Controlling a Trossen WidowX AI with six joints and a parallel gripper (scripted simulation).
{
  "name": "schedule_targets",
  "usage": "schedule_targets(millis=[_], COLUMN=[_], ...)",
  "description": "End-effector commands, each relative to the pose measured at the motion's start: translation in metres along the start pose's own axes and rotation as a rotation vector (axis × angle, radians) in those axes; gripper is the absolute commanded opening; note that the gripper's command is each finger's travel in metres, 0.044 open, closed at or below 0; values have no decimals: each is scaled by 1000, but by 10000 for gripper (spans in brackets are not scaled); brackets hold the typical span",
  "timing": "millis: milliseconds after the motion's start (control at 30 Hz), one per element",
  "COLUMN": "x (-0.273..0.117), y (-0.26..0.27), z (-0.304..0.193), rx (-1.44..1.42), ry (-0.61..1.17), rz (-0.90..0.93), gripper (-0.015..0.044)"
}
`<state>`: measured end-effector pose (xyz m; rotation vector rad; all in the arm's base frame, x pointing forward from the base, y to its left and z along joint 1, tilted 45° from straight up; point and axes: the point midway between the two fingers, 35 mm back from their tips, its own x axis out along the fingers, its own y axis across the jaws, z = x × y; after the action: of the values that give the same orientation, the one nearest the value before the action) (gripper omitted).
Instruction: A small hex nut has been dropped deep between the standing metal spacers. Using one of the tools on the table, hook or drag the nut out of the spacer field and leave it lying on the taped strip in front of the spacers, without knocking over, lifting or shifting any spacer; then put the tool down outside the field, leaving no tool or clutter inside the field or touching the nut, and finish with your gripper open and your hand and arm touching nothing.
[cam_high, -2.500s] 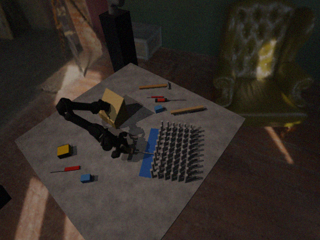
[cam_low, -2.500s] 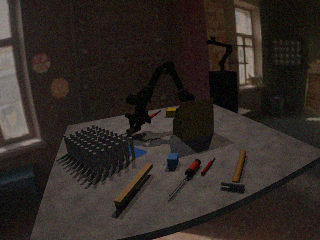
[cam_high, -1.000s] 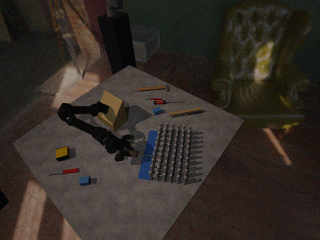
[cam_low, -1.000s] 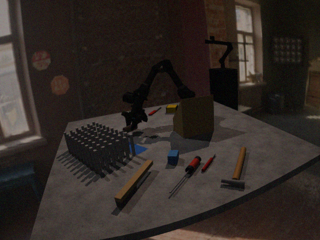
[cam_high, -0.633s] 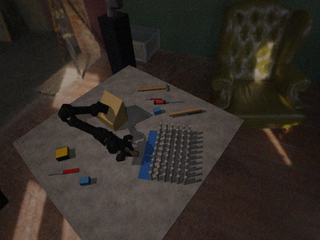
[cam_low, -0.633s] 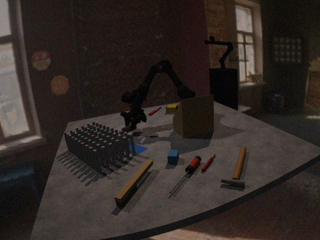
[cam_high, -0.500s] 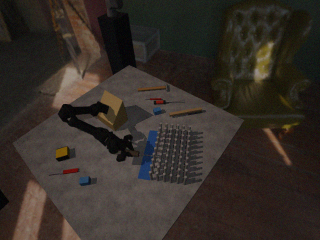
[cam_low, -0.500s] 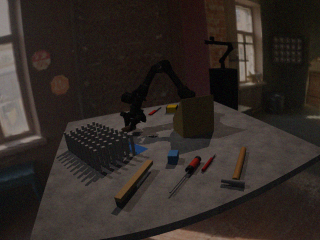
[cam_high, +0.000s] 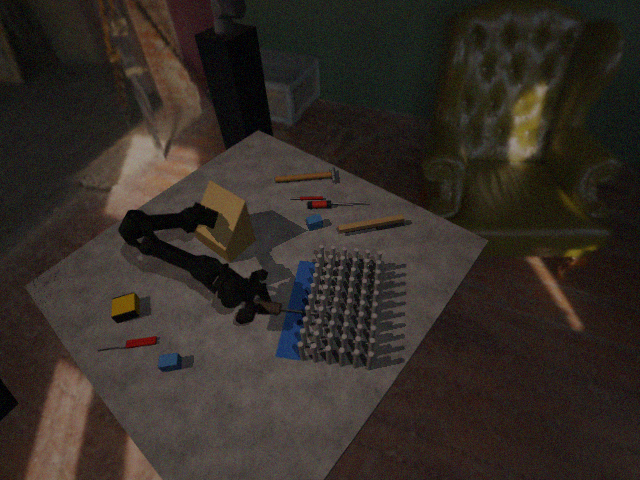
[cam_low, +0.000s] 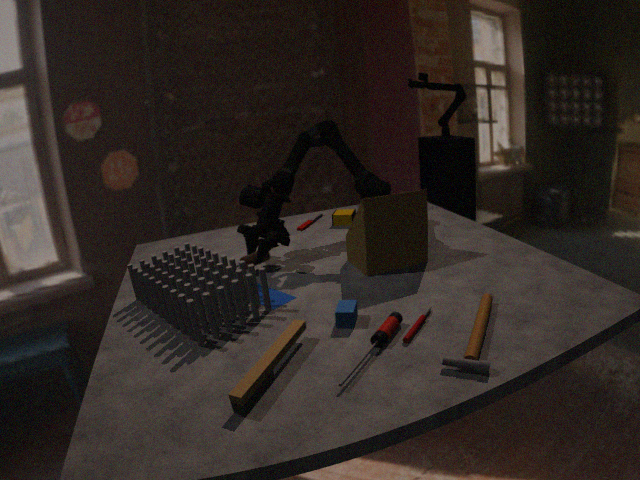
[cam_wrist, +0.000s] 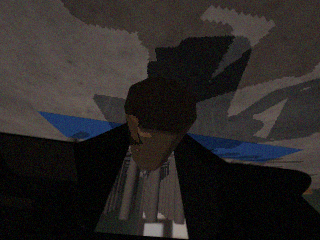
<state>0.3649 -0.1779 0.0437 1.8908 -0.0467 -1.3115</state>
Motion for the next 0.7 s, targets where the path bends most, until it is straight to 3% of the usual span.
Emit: schedule_targets(millis=[0, 667], x=[2, 10], y=[1, 1], z=[-3, -15], rx=[5, 6], ry=[2, 3], rz=[2, 2], gripper=[0, 0])
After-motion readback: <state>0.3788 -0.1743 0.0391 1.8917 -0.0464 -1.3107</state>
